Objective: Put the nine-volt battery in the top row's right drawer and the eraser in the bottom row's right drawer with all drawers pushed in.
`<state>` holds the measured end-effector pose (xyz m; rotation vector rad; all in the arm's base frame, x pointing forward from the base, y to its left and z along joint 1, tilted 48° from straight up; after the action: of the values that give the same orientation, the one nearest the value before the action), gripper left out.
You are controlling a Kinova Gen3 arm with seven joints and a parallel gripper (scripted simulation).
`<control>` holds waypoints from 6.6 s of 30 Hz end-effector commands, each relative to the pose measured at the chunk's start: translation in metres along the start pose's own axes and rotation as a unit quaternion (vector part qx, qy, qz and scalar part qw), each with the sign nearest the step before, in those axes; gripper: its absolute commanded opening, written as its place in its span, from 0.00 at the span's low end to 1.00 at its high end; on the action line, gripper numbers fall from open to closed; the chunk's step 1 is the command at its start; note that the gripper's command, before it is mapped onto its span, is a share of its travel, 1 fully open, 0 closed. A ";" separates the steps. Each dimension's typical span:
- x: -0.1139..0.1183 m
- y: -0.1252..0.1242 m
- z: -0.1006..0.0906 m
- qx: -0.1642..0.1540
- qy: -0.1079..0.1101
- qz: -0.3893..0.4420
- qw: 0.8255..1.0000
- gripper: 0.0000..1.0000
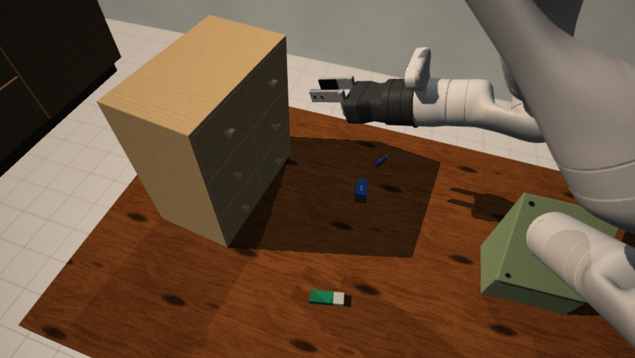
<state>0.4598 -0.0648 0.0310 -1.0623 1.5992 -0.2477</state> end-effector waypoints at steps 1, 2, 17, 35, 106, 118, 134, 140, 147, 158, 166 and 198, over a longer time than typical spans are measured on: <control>-0.003 -0.001 0.008 0.000 -0.004 -0.003 1.000 0.67; -0.003 -0.001 0.011 0.000 -0.004 -0.003 1.000 0.67; -0.003 -0.002 0.052 0.000 -0.004 -0.003 1.000 0.67; -0.003 -0.003 0.058 0.000 -0.004 -0.003 1.000 0.67; -0.002 -0.012 0.081 0.000 -0.004 -0.003 1.000 0.67; -0.002 -0.016 0.090 0.000 -0.004 -0.003 1.000 0.67; -0.002 -0.016 0.090 0.000 -0.004 -0.003 1.000 0.67; -0.002 -0.016 0.090 0.000 -0.004 -0.003 1.000 0.67; -0.002 -0.016 0.090 0.000 -0.004 -0.003 1.000 0.37; -0.002 -0.016 0.090 0.000 -0.004 -0.003 1.000 0.37; -0.002 -0.016 0.090 0.000 -0.004 -0.003 1.000 0.37; -0.002 -0.009 0.073 0.000 -0.004 -0.003 1.000 0.37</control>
<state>0.5299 -0.0394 0.0143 -1.0716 1.5855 -0.2453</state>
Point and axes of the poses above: the point where the finger pads meet when closed, its own z axis out along the fingers, its own x axis across the jaws, y = z × x, the point moved 2 cm from there along -z, back along the fingers, and after that the axes turned 6 degrees about -z, right-handed, at the moved point
